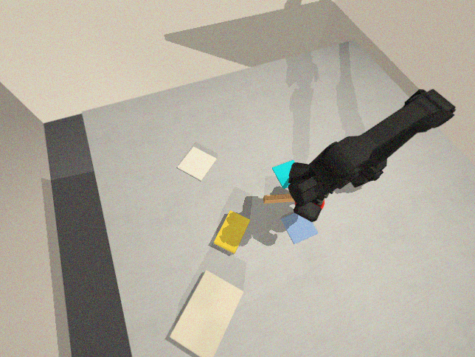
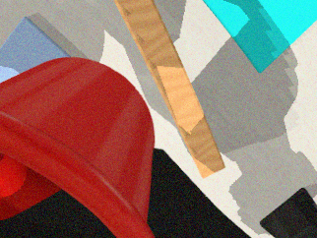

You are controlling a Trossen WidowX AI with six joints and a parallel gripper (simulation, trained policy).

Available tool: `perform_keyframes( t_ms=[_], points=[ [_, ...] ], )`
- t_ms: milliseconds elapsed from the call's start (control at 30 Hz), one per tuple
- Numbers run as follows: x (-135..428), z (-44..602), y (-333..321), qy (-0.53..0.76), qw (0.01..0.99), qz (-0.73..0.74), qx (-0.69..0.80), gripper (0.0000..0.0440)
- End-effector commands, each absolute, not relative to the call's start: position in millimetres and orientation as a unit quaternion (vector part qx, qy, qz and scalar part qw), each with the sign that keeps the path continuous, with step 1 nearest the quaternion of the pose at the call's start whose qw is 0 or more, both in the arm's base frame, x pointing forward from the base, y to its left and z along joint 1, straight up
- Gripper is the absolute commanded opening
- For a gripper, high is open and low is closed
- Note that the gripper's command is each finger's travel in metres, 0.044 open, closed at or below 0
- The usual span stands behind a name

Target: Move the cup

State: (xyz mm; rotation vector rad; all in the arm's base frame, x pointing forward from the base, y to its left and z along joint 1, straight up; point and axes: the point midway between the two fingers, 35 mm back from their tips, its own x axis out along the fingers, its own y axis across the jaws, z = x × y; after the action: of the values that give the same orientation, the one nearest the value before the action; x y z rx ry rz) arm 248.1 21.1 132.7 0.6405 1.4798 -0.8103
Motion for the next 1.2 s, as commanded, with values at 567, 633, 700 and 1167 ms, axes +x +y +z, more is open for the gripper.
perform_keyframes(
  t_ms=[567, 633, 700, 1167],
  points=[
    [253, 149, -34, 0.57, 0.633, -0.387, 0.354, 0.0],
    [253, 149, -39, 0.564, 0.633, -0.39, 0.359, 0.0],
    [253, 149, -45, 0.558, 0.633, -0.394, 0.364, 0.0],
    [245, 138, -78, 0.523, 0.628, -0.421, 0.393, 0.0]
  ],
)
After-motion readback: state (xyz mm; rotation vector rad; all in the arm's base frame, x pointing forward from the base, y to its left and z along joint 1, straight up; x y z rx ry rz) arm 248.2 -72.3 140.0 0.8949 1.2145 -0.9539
